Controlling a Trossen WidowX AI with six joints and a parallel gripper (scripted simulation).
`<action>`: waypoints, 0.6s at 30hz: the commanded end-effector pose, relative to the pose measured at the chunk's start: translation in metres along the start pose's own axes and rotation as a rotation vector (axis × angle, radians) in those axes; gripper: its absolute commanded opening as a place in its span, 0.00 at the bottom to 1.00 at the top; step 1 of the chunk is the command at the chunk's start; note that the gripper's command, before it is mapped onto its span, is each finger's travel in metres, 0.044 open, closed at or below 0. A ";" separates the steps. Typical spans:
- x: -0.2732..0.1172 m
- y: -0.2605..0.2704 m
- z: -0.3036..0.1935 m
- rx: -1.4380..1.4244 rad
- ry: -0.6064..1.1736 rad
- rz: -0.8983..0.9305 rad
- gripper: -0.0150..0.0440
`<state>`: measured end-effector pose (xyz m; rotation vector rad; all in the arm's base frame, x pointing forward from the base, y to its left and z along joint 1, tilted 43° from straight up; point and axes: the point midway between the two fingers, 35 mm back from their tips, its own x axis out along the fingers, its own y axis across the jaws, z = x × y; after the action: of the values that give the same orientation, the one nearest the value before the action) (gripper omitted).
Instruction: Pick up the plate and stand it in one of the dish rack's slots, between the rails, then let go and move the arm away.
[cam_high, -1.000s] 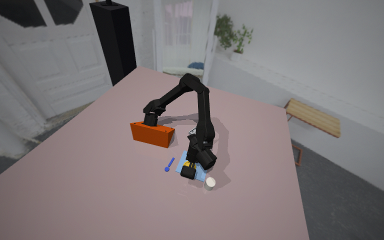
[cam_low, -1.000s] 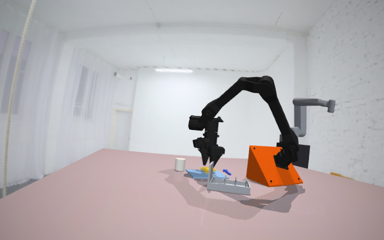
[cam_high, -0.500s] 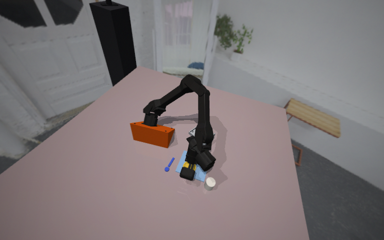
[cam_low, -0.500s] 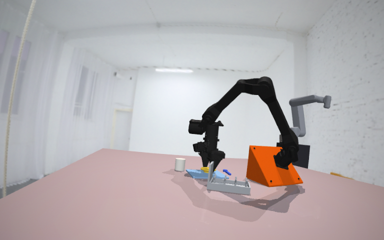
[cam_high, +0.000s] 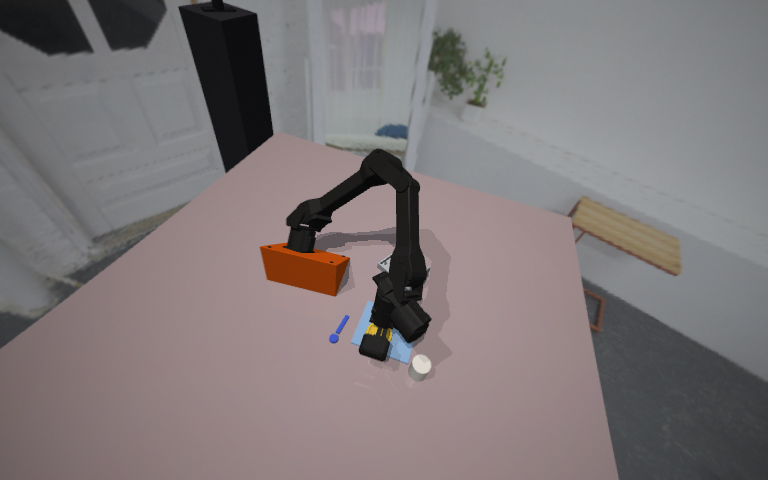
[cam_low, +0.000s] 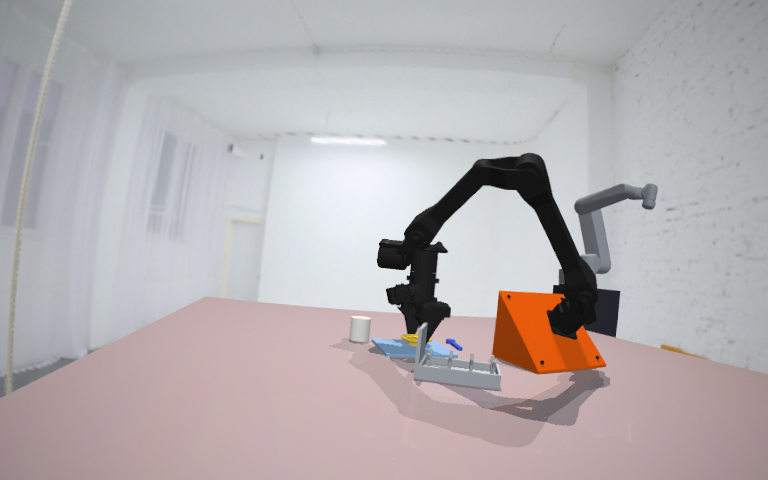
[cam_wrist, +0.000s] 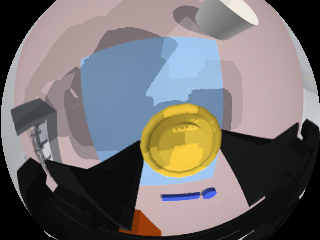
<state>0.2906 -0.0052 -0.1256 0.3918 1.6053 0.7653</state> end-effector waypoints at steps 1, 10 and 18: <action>0.000 0.000 0.000 0.004 -0.002 0.002 0.67; -0.040 -0.006 0.008 0.005 -0.003 -0.004 0.27; -0.080 -0.008 0.012 0.006 -0.003 -0.007 0.25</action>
<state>0.3111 -0.0468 -0.0848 0.4054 1.6181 0.7605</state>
